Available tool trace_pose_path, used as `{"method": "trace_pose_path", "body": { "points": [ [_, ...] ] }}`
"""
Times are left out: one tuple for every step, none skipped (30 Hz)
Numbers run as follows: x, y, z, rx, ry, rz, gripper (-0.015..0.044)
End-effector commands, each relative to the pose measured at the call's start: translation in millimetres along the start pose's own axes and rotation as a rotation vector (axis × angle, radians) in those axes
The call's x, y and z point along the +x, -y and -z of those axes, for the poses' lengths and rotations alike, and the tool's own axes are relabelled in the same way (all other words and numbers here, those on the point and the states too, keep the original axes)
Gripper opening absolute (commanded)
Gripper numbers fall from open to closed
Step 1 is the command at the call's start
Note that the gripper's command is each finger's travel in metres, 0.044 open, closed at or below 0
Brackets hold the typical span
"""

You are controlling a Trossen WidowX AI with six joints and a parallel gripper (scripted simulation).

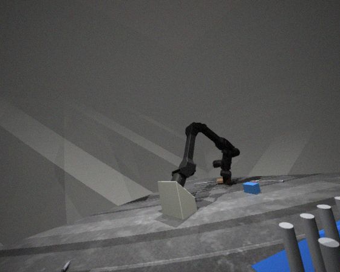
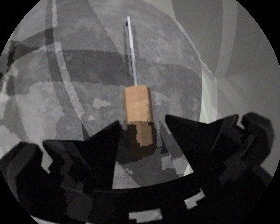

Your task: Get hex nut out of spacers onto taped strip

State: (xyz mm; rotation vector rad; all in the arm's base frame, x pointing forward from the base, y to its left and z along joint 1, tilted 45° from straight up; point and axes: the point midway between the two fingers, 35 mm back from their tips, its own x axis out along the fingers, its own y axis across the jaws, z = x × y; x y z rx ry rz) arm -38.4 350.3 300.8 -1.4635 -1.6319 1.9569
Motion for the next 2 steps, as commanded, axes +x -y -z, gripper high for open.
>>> {"method": "trace_pose_path", "body": {
  "points": [
    [-0.4,0.3,-0.1,-0.001,0.0,0.001,0.042],
    [-0.4,0.3,-0.1,-0.001,0.0,0.001,0.044]
  ]
}}
